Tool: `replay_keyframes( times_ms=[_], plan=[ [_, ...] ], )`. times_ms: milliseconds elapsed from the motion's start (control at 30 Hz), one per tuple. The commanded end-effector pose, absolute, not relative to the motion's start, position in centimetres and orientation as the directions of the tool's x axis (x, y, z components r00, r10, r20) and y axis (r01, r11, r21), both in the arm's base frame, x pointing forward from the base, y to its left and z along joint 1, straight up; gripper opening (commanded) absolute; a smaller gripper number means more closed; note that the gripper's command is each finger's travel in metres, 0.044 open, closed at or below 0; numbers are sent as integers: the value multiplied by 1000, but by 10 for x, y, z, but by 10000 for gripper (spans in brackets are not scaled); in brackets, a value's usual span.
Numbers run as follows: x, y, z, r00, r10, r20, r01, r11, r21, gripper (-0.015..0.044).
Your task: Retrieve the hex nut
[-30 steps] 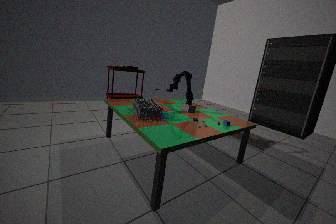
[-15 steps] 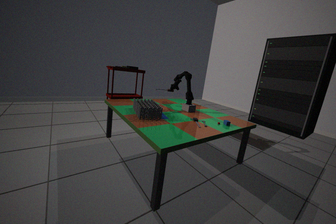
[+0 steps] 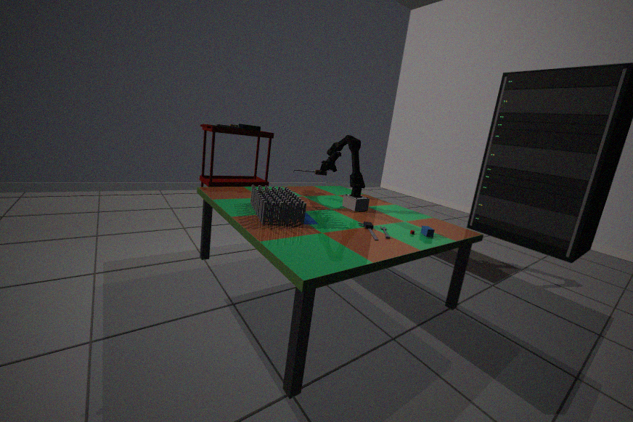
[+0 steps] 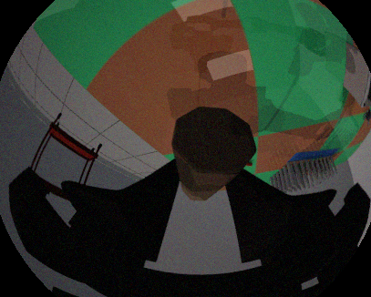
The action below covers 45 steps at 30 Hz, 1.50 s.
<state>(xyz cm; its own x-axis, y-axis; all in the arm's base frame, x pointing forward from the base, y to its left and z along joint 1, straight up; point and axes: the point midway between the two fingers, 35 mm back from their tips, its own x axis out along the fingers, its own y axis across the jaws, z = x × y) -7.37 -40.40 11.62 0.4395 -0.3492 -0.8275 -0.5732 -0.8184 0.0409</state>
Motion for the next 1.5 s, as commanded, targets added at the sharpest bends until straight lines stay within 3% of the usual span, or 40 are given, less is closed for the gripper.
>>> replay_keyframes(
  times_ms=[0,1467],
  plan=[
    [-73,-405,111,446,-351,-824,-576,-817,36,0],
    [-76,-411,55,446,-351,-824,-576,-817,36,0]
  ],
)
